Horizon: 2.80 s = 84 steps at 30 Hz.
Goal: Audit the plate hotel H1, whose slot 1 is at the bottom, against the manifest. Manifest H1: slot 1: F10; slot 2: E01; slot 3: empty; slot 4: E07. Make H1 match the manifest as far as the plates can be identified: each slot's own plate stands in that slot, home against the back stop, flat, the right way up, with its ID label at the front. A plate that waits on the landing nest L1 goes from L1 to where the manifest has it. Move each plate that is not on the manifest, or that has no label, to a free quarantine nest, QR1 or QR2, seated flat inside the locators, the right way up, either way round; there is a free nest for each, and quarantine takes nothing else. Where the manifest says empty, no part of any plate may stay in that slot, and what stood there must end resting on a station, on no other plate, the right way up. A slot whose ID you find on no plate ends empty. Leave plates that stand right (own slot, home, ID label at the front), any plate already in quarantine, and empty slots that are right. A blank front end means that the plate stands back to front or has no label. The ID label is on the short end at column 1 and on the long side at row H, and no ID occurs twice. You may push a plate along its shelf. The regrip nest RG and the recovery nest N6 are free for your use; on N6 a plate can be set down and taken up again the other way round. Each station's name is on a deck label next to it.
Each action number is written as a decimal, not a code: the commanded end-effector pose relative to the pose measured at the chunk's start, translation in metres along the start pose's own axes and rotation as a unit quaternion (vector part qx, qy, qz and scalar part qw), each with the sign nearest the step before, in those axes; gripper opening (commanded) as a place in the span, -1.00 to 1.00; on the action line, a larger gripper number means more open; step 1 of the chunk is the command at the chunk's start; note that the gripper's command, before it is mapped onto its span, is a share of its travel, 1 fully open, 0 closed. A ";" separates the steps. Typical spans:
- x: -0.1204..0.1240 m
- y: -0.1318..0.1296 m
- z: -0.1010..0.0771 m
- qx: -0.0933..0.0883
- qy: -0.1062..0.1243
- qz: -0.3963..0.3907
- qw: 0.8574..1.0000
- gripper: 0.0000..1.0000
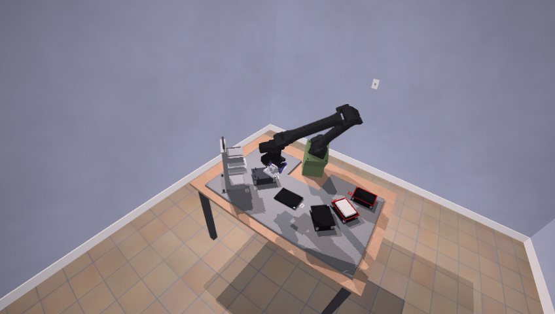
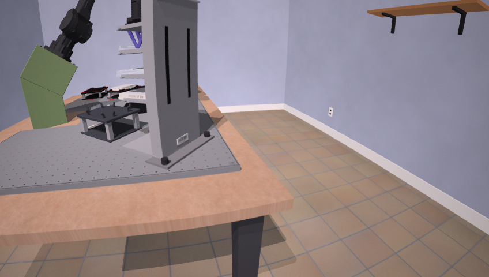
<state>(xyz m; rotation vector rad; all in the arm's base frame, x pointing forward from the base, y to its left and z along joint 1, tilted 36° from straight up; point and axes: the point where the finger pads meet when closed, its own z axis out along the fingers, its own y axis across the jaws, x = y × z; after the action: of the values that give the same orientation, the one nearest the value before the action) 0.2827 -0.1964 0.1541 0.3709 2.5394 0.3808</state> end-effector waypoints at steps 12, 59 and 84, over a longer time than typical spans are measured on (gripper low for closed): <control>-0.033 0.042 -0.018 0.010 -0.025 -0.021 0.999 0.72; -0.006 0.180 -0.013 0.005 -0.025 -0.281 0.959 0.72; -0.009 0.265 -0.027 -0.004 -0.046 -0.280 0.959 0.72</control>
<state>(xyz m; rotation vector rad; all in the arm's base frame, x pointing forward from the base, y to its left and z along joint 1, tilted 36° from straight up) 0.3135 0.0308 0.2256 -0.3622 2.5138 0.1424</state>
